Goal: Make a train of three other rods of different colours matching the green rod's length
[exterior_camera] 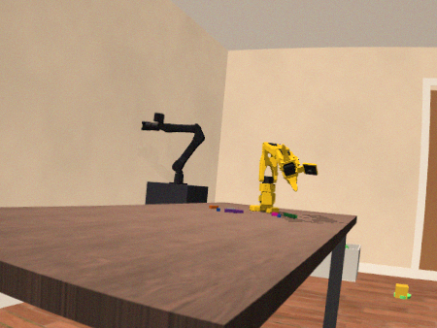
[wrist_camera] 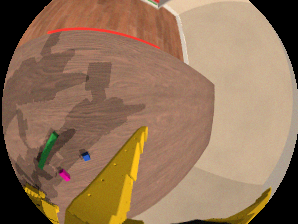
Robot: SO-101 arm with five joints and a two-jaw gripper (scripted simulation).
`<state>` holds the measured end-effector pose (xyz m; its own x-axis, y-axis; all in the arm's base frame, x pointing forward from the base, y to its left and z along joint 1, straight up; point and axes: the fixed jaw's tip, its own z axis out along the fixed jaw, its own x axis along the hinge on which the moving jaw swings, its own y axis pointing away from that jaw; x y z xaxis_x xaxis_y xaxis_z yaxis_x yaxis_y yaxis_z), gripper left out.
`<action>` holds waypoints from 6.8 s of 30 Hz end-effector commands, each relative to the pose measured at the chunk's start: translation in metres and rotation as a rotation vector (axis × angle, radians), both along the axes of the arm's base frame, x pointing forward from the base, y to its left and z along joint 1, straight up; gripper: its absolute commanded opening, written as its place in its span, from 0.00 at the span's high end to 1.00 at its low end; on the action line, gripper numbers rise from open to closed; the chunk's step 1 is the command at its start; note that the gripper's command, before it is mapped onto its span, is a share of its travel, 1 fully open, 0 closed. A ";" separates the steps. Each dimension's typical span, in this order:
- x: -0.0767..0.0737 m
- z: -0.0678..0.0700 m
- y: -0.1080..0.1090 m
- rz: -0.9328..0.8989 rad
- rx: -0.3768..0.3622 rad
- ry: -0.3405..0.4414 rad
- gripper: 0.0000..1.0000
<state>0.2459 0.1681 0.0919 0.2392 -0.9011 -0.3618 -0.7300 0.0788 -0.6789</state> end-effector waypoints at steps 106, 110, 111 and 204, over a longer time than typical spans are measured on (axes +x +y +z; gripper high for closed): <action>-0.087 -0.049 -0.061 0.282 -0.467 0.356 0.00; -0.086 -0.045 -0.061 0.290 -0.468 0.345 0.00; -0.086 -0.045 -0.061 0.290 -0.468 0.345 0.00; -0.116 -0.052 -0.082 0.387 -0.577 0.471 0.00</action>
